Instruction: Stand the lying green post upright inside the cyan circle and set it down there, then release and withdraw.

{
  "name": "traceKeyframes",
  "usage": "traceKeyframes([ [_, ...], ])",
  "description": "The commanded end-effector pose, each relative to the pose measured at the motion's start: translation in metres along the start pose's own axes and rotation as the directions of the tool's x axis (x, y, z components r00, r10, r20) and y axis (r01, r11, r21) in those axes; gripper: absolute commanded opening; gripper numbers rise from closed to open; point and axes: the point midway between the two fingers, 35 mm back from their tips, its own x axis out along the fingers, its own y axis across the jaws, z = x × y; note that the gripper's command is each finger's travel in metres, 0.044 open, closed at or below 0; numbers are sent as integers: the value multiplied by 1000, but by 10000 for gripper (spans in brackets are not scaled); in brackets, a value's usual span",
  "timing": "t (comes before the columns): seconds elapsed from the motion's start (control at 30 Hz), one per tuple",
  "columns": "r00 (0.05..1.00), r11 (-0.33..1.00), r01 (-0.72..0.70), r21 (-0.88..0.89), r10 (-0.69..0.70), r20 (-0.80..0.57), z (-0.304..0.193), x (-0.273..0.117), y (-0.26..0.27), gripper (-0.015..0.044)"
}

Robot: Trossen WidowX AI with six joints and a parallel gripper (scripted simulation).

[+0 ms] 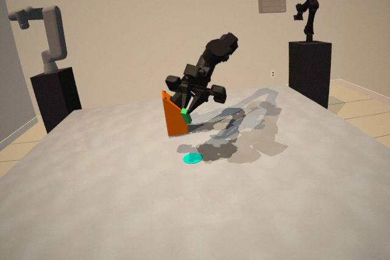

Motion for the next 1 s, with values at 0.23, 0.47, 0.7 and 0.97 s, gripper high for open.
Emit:
traceKeyframes([
  [0.23,997,1000,-16,25,14,70,-1,0,-1,23],
  [0.47,993,999,-34,39,29,118,0,0,-1,23],
  [0.7,985,997,-55,54,46,165,0,-1,-1,23],
  [0.97,974,994,-83,71,66,218,1,-1,-1,23],
])
